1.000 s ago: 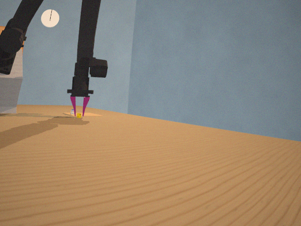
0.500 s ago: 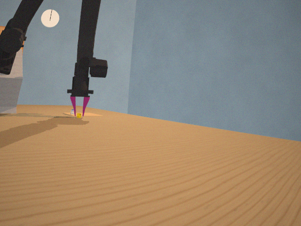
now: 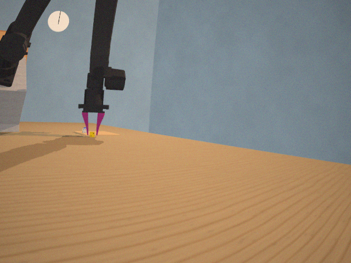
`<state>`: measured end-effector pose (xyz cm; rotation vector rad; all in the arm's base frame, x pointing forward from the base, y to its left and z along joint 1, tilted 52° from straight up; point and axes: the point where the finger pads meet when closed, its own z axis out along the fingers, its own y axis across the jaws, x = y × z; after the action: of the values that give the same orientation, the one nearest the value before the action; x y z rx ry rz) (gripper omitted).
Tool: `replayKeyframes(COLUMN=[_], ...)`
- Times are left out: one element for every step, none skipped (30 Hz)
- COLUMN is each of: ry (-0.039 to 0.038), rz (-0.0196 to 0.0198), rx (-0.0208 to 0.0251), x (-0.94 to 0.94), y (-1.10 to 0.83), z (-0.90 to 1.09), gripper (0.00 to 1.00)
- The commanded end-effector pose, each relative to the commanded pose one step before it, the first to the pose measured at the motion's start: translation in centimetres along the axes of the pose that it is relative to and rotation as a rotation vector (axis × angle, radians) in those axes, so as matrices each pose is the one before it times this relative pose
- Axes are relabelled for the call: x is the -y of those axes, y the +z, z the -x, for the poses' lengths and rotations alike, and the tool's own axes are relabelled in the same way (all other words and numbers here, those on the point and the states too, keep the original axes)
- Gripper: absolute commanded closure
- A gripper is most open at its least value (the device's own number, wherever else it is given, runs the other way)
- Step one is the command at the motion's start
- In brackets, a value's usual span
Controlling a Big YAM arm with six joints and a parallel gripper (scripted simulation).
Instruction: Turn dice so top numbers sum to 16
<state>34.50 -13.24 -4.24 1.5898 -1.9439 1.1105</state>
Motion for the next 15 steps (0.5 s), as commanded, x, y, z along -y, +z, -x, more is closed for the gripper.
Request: replayKeyframes(ry=[-0.02550,0.00000,0.00000,0.00000,0.00034,0.00000,0.00000,0.00000,0.00000,0.00000,0.00000,0.00000,0.00000,0.00000,0.00000], rz=[0.01409,0.00000,0.00000,0.00000,0.00000,0.00000,0.00000,0.00000,0.00000,0.00000,0.00000,0.00000,0.00000,0.00000,0.00000], rx=[0.00461,0.00000,0.00000,0.00000,0.00000,0.00000,0.00000,0.00000,0.00000,0.00000,0.00000,0.00000,0.00000,0.00000,0.00000], x=[-0.662,0.000,0.000,0.000,0.000,0.000,0.000,0.000,0.000,0.000,0.000,0.000,0.000,0.000,0.000], y=[0.293,0.000,0.000,0.000,0.000,0.000,0.000,0.000,0.000,0.000,0.000,0.000,0.000,0.000,0.000], z=[0.401,0.000,0.000,0.000,0.000,0.000,0.000,0.000,0.000,0.000,0.000,0.000,0.000,0.000,0.000], gripper=[0.70,0.70,0.70,0.89,0.89,0.89,0.89,0.89,0.89,0.89,0.89,0.89,0.89,0.89,0.89])
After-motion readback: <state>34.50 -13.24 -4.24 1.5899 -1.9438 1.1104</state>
